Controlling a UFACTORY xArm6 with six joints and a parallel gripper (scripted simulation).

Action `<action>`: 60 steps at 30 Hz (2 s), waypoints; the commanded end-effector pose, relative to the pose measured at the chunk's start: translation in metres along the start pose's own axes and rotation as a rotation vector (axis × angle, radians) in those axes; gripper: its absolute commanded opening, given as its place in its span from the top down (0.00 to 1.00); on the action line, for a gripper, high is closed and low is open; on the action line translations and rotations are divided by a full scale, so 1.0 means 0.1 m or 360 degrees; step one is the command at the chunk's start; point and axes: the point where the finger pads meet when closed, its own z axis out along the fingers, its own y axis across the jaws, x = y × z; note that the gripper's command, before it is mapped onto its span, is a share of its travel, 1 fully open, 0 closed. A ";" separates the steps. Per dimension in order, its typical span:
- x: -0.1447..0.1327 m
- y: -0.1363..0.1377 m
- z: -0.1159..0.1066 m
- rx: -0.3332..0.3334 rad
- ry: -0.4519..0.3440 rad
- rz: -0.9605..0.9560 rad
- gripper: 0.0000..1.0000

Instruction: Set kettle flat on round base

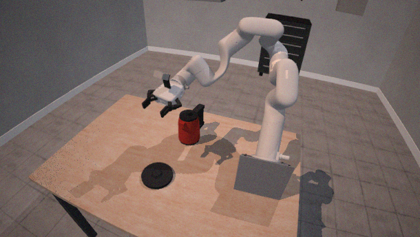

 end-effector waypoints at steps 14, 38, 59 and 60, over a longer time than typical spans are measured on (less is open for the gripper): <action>0.01 0.01 0.00 -0.0002 0.0002 -0.0004 0.00; 0.05 -0.01 -0.03 0.0033 0.0000 -0.0149 0.19; 0.17 -0.14 -0.16 0.0229 -0.0018 -0.0880 0.19; 0.18 -0.15 -0.17 0.0242 -0.0020 -0.0923 0.19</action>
